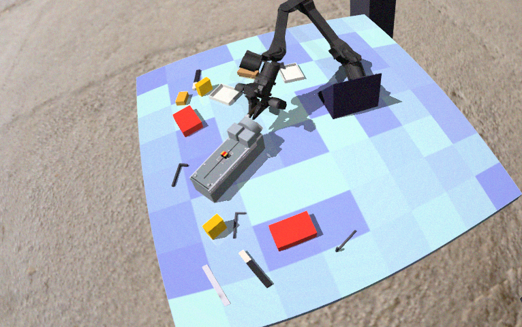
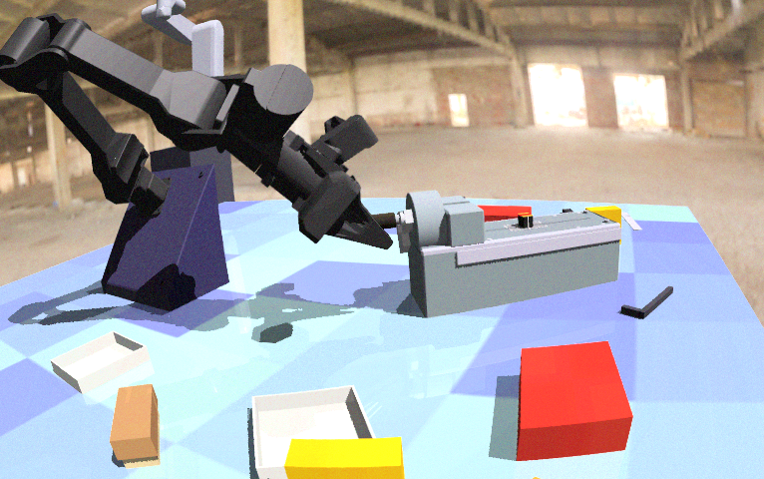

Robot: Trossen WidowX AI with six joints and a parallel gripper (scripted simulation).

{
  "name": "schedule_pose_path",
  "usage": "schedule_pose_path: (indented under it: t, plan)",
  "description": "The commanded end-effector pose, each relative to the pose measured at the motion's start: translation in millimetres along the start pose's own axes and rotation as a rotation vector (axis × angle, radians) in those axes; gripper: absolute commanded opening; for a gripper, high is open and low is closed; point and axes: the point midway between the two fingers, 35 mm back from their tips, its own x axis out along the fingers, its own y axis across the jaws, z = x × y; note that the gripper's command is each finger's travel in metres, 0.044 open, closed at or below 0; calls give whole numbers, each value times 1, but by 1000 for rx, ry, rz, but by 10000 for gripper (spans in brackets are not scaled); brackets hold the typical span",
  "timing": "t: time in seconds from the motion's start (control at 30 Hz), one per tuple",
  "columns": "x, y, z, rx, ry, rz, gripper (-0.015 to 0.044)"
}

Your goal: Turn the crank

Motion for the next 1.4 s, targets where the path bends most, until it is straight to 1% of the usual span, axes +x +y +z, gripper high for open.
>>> schedule_pose_path:
  t: [0.0, 1.37]
  plan:
    - [0, 0, 0, -2, -2, 1, 0]
    - [-9, 10, 8, -2, -2, 2, 0]
